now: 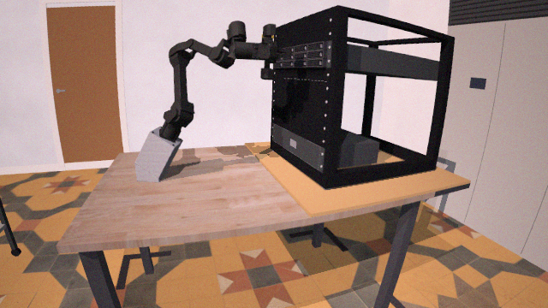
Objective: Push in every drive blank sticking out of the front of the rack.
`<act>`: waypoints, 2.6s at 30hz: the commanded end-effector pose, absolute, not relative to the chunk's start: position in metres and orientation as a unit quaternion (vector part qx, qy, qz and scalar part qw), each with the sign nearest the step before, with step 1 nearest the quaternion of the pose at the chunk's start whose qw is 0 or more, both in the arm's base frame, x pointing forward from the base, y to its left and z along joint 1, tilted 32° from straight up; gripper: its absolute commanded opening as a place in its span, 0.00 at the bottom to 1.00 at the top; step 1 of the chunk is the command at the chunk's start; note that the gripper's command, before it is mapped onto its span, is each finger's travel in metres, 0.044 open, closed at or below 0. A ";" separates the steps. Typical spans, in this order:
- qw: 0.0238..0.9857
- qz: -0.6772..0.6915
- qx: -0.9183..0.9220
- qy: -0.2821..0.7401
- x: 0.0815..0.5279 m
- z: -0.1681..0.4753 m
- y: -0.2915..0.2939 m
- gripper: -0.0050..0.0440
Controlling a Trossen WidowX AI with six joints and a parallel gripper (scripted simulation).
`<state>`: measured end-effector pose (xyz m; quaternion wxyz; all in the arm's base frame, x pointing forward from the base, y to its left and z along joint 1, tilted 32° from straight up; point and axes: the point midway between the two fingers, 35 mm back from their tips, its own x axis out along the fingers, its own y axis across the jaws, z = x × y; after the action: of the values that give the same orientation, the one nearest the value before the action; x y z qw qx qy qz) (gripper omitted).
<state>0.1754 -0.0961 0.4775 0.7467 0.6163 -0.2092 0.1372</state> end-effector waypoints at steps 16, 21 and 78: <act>0.752 0.151 0.608 -0.205 0.155 0.507 -0.130 0.00; 0.752 0.151 0.608 -0.205 0.154 0.509 -0.133 0.00; 0.752 0.151 0.608 -0.206 0.145 0.505 -0.138 0.00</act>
<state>0.1564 -0.1420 0.5115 0.7494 0.6103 -0.2108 0.1466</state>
